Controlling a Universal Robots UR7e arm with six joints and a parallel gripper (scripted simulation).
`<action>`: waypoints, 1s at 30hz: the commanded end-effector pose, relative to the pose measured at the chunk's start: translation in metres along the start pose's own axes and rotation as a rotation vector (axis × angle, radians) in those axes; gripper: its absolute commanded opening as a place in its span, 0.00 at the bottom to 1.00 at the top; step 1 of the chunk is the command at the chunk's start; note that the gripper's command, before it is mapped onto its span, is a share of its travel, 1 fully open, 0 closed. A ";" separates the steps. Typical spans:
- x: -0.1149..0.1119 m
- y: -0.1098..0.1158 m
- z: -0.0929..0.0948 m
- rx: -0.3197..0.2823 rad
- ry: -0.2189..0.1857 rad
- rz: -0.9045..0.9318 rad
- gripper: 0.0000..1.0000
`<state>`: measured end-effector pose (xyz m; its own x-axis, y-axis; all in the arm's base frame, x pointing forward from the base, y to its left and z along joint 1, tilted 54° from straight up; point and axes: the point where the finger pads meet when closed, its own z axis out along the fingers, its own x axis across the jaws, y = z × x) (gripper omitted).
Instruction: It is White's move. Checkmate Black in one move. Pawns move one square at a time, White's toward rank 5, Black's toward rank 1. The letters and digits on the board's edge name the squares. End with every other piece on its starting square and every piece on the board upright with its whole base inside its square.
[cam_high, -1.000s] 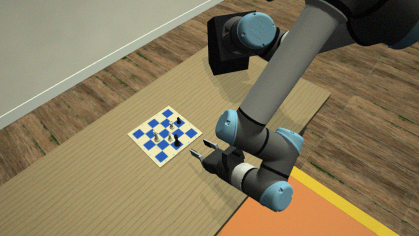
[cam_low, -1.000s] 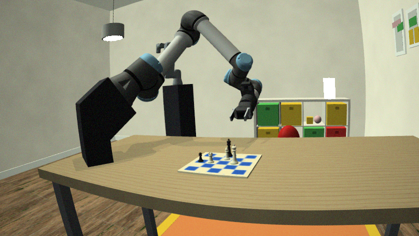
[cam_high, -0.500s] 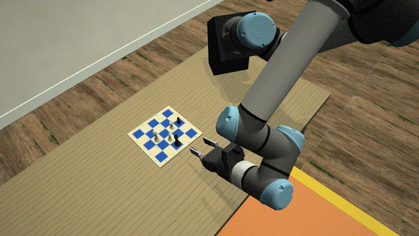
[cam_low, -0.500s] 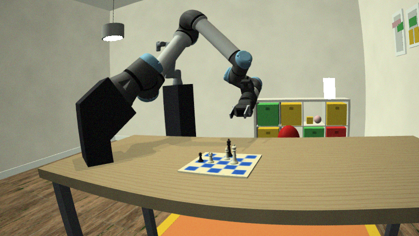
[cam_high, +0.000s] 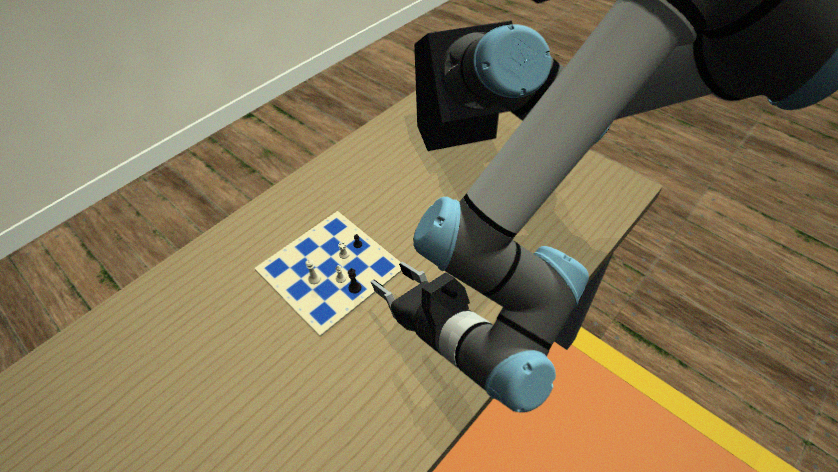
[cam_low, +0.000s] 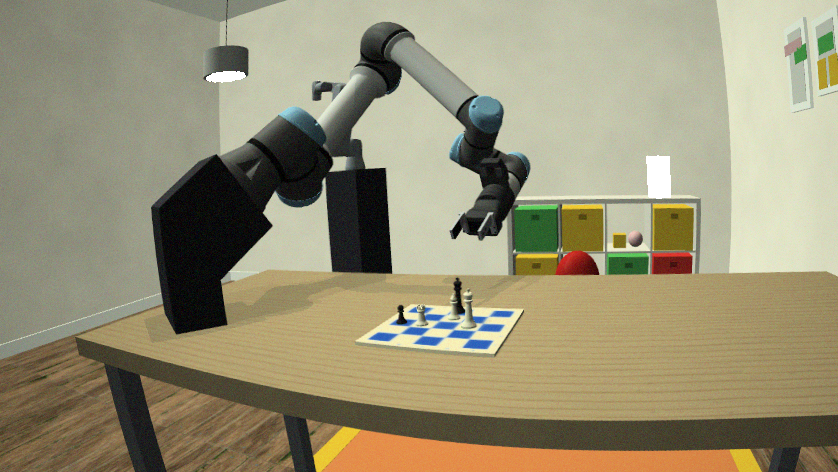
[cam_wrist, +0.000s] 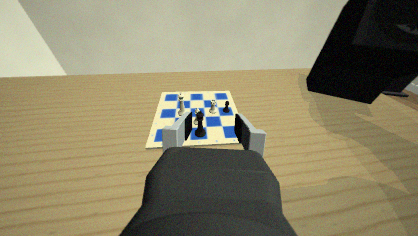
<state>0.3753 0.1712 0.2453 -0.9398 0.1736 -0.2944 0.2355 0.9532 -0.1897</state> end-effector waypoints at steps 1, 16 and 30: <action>0.006 -0.013 0.025 -0.023 0.093 0.020 1.00; 0.034 -0.048 0.096 -0.196 0.393 0.146 1.00; 0.048 -0.068 0.137 -0.512 0.582 0.378 1.00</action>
<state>0.3477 0.0887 0.1241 -0.8674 0.4345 0.2424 0.4840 0.8499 0.2084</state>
